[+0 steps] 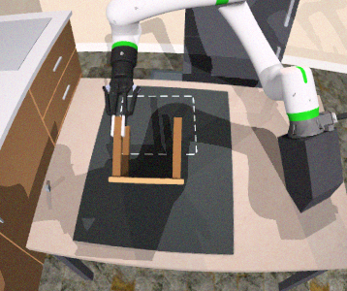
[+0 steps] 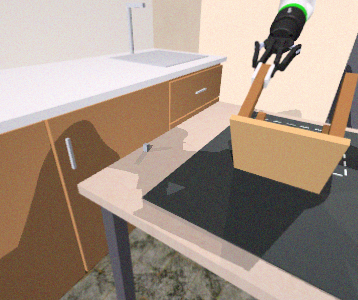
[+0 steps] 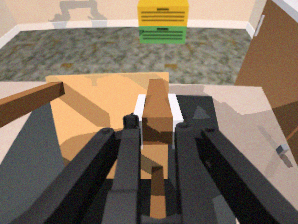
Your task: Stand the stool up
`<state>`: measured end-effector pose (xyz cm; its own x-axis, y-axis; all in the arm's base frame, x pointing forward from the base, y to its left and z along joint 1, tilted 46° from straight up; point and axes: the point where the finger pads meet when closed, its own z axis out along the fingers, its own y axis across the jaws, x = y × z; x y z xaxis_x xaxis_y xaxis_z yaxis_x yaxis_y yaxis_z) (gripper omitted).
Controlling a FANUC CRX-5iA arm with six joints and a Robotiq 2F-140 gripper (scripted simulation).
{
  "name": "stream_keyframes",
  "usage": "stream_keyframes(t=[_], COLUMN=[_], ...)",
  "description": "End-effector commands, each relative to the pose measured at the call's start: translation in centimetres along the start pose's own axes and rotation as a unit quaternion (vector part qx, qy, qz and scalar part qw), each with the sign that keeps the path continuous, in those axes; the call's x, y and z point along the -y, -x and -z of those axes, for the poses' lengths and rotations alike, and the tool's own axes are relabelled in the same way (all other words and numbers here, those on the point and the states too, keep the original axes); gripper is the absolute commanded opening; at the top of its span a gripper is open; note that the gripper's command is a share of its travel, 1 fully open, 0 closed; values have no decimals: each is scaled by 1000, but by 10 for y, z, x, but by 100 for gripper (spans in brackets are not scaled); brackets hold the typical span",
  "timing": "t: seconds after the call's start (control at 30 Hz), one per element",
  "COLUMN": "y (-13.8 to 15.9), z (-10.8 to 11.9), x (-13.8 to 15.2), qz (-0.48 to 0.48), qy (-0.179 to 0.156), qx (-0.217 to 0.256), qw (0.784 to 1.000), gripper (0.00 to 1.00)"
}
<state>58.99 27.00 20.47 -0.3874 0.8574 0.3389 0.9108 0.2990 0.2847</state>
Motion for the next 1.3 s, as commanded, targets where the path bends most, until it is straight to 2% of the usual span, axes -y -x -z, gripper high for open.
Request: stream_keyframes(t=[0.0, 0.03, 0.1, 0.27, 0.37, 0.6, 0.67, 0.8, 1.13, 1.27], y=[21, 28, 28, 31, 52, 59, 59, 81, 87, 91], z=[20, 28, 28, 30, 48, 53, 53, 67, 70, 72], x=[1, 1, 1, 1, 1, 0, 0, 0, 0, 0], qz=[0, 0, 0, 0, 0, 0, 0, 0, -1, -1], qy=[-9, -9, -9, -9, -9, -9, -9, -9, -9, -9], qx=[-51, -53, -53, -110, -112, -173, -173, -173, -230, -233], qw=[999, 999, 999, 994, 994, 985, 985, 985, 973, 972], gripper=[10, 10, 10, 10, 10, 10, 10, 10, 10, 10])
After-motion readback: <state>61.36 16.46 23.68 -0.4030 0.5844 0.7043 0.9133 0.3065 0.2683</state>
